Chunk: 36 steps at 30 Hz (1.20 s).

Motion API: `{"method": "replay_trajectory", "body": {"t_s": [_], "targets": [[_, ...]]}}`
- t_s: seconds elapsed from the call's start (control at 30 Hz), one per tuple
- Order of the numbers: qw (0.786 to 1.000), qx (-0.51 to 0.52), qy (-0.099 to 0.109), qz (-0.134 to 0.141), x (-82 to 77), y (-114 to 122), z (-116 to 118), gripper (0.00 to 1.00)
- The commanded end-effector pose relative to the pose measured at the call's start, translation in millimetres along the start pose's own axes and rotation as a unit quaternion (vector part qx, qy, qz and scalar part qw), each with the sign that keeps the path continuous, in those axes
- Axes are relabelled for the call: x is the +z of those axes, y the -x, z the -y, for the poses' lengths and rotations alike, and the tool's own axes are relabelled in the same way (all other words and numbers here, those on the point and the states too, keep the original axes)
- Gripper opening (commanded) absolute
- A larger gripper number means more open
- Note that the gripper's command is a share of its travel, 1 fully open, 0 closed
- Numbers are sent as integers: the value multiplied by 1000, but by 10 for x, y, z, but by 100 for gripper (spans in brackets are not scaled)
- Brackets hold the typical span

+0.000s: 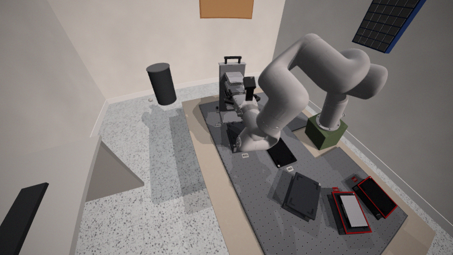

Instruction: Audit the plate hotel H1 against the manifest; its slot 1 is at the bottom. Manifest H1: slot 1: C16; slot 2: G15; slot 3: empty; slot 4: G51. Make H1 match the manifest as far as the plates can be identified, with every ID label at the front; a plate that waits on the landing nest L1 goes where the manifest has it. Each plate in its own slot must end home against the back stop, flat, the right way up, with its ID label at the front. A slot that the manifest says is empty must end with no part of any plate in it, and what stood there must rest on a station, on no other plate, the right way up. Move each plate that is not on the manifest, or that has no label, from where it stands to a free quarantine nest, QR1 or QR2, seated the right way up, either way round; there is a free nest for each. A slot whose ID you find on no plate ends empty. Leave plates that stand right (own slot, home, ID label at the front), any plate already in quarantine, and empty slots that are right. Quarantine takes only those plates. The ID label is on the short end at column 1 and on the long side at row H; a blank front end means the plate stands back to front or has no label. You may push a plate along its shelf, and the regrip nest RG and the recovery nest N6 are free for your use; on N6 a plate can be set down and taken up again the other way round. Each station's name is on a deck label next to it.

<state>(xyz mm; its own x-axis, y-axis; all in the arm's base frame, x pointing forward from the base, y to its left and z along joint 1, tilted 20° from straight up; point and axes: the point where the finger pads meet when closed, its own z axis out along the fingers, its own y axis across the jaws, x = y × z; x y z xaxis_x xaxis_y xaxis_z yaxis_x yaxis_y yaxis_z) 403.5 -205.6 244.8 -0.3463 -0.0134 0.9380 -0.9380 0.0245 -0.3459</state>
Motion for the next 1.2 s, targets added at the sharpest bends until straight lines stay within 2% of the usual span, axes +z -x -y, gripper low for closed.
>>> {"method": "replay_trajectory", "body": {"t_s": [0.0, 1.17], "targets": [[1000, 1, 0, 0, 37, -10, 4, 100], [1000, 1, 0, 0, 224, -10, 4, 100]]}}
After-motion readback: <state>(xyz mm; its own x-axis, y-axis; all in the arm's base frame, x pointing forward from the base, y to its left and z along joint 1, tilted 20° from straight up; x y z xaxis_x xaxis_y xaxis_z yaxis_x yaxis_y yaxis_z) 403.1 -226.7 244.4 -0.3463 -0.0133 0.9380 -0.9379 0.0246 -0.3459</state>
